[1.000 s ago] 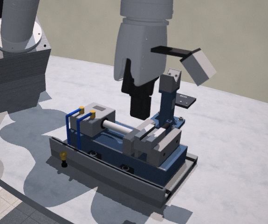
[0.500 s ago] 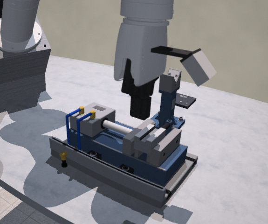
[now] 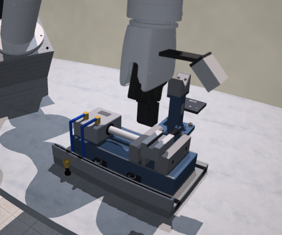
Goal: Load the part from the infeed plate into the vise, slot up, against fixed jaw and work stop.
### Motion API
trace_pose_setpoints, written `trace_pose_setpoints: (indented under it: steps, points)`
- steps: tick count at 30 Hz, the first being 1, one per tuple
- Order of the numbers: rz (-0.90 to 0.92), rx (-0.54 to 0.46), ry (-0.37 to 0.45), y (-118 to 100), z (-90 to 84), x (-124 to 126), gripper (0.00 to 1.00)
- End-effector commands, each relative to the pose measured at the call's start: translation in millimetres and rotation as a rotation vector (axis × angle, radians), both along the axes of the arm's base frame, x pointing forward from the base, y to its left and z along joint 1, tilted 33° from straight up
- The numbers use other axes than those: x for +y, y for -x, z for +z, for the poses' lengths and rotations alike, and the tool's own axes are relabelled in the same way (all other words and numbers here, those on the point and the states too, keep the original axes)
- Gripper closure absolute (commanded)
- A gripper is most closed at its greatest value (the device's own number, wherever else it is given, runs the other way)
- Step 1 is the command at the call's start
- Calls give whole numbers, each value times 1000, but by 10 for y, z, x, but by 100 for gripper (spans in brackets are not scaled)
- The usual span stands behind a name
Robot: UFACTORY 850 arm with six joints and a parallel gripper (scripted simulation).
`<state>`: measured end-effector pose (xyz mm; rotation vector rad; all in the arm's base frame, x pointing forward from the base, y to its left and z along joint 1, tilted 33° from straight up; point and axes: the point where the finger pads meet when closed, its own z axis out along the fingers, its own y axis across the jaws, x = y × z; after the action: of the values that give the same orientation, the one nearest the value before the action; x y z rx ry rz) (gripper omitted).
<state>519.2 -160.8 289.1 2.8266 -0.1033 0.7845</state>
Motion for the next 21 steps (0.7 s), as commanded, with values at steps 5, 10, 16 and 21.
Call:
trace_pose_setpoints:
  steps: [5,10,16,21]
  points:
    - [0,0,0,-30,-34,-13,100]
    - [0,0,0,-58,-78,-26,100]
    - [0,0,0,-99,-143,-45,100]
    - [0,0,0,-120,-177,-54,100]
